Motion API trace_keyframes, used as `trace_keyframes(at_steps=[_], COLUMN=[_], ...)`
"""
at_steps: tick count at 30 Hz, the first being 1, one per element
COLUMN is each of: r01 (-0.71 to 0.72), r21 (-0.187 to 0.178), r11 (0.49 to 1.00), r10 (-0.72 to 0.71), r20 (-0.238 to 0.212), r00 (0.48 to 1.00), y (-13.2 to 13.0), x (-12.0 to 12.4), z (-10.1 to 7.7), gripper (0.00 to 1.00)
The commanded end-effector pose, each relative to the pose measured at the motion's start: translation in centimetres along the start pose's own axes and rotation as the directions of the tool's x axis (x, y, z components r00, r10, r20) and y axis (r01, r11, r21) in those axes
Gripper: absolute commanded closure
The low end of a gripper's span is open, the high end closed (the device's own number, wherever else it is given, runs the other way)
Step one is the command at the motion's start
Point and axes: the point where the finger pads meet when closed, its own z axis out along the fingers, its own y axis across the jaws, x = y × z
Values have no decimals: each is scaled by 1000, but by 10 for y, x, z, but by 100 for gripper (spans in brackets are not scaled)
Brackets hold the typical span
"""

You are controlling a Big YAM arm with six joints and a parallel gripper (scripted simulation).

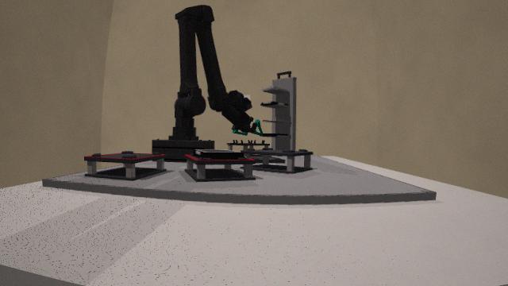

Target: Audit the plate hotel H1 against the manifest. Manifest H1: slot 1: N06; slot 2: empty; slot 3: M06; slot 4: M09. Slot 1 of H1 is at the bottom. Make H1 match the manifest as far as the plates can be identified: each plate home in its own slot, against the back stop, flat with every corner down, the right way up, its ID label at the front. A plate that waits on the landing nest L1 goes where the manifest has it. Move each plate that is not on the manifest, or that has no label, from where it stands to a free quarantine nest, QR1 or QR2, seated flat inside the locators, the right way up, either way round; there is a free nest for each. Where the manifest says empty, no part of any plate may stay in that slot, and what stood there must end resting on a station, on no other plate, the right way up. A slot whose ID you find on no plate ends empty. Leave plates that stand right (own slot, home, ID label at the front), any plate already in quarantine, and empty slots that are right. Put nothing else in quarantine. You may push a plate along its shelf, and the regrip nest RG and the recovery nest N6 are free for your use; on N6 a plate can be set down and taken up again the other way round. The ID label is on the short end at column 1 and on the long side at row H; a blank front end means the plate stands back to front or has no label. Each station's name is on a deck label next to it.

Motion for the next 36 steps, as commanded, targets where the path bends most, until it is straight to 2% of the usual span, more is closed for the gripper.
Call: trace_keyframes(at_steps=[1,5,6,8,20,22,23,25,36], r01=[7,6,8,7,7,7,8,7,7], r21=[3,5,1,3,3,3,3,4,4], r11=[1000,1000,1000,1000,1000,1000,1000,1000,1000], r10=[-7,-6,-8,-7,-7,-7,-8,-7,-7], r20=[18,15,8,22,19,19,2,18,17], r00=[1000,1000,1000,1000,1000,1000,1000,1000,1000], y=[-2,-2,-1,-2,-2,-2,-2,-2,-2], x=[-14,-15,-8,-19,-26,-26,-15,-28,-35], z=[11,13,9,17,31,31,26,35,47], gripper=[0,0,0,0,0,0,0,0,0])
